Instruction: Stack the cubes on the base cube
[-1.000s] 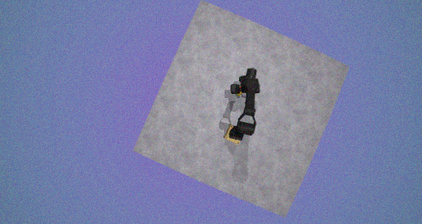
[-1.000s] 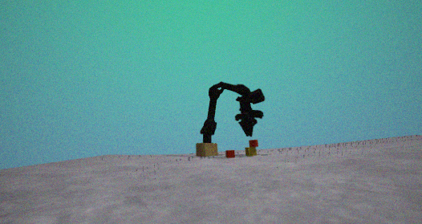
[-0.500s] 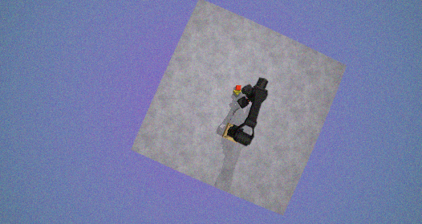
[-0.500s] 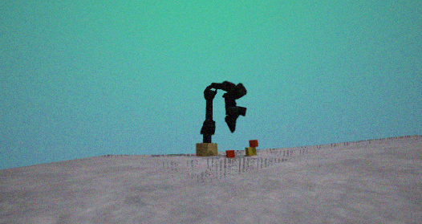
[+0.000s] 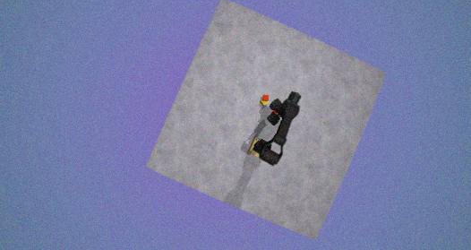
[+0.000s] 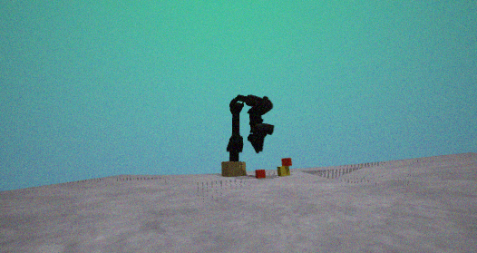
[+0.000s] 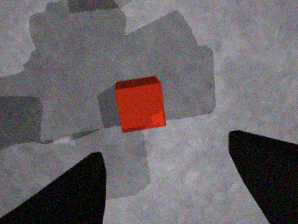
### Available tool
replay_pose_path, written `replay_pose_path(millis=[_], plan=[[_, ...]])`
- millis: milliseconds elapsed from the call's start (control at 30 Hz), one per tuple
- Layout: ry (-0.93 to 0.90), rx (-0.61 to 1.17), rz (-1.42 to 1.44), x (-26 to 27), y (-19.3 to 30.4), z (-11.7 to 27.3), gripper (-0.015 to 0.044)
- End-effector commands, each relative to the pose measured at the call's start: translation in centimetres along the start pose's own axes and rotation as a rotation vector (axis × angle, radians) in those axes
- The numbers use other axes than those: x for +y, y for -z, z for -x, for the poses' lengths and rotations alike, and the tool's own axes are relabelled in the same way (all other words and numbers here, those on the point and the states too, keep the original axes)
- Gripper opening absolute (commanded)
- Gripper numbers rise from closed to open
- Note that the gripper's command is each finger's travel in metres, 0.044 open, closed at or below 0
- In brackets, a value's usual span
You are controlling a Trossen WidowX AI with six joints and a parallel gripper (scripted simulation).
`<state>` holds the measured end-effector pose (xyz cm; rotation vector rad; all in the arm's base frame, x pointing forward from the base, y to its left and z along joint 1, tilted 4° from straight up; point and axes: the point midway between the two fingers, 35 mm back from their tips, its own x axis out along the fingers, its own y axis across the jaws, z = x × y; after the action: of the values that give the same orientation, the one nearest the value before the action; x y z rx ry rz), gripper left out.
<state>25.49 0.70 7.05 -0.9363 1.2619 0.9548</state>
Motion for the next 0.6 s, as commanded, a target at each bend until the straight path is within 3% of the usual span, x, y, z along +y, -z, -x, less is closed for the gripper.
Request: replay_pose_path(millis=[0, 567], plan=[[-0.023, 0.005, 0.004, 0.6, 0.2, -3.5, 0.0265], [-0.023, 0.005, 0.004, 0.7, 0.2, -6.0, 0.0265]])
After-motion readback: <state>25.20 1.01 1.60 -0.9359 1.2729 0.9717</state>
